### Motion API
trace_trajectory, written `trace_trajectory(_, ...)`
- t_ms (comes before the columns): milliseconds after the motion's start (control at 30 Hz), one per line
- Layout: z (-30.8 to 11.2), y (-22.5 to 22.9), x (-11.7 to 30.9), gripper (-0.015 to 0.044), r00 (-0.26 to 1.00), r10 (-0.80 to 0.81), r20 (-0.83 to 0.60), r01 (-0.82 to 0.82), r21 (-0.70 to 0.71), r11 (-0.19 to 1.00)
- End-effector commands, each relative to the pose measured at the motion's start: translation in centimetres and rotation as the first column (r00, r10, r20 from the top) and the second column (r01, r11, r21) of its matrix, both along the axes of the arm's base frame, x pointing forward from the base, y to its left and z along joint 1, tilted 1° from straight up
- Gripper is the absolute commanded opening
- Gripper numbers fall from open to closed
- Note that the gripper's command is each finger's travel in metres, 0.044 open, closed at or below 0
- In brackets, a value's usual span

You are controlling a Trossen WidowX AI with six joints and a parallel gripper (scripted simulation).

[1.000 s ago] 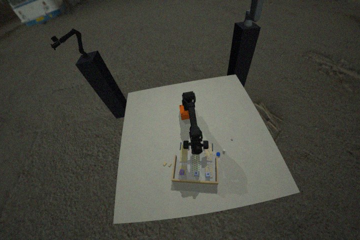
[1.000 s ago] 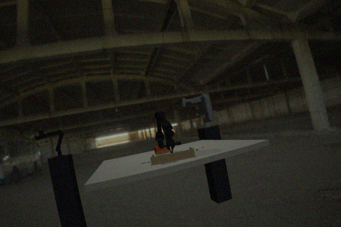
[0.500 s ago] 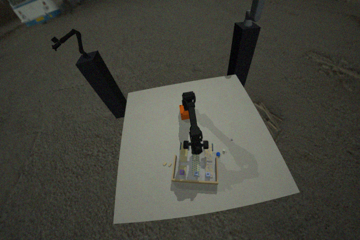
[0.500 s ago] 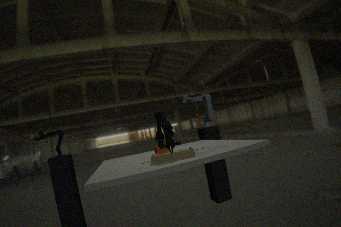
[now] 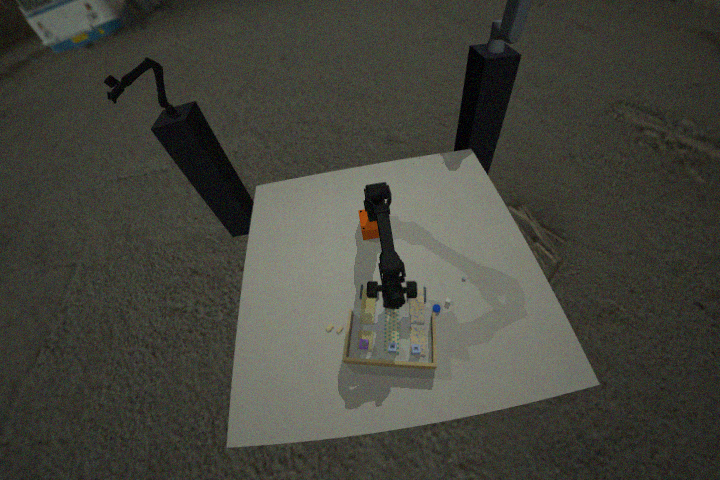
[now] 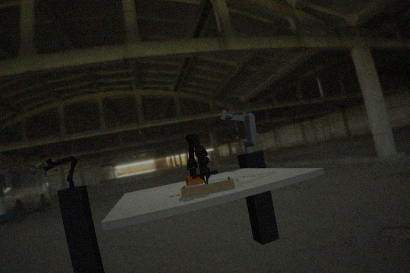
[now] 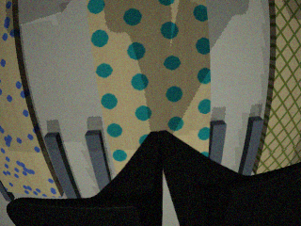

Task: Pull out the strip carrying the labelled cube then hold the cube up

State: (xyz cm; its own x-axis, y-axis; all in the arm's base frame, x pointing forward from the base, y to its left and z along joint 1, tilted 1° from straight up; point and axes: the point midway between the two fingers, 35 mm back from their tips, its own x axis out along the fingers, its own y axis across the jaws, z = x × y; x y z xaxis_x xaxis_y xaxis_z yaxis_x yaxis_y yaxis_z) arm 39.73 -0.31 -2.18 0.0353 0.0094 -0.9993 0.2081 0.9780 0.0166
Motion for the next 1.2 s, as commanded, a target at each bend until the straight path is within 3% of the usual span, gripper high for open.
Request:
trace_trajectory(0,-0.4,0.2,-0.7,0.0,1.0,-0.002,-0.009,0.002,-0.001,1.0)
trace_trajectory(1167,-0.8,1.5,-5.9,0.0,1.0,-0.002,-0.014,0.002,0.0,1.0)
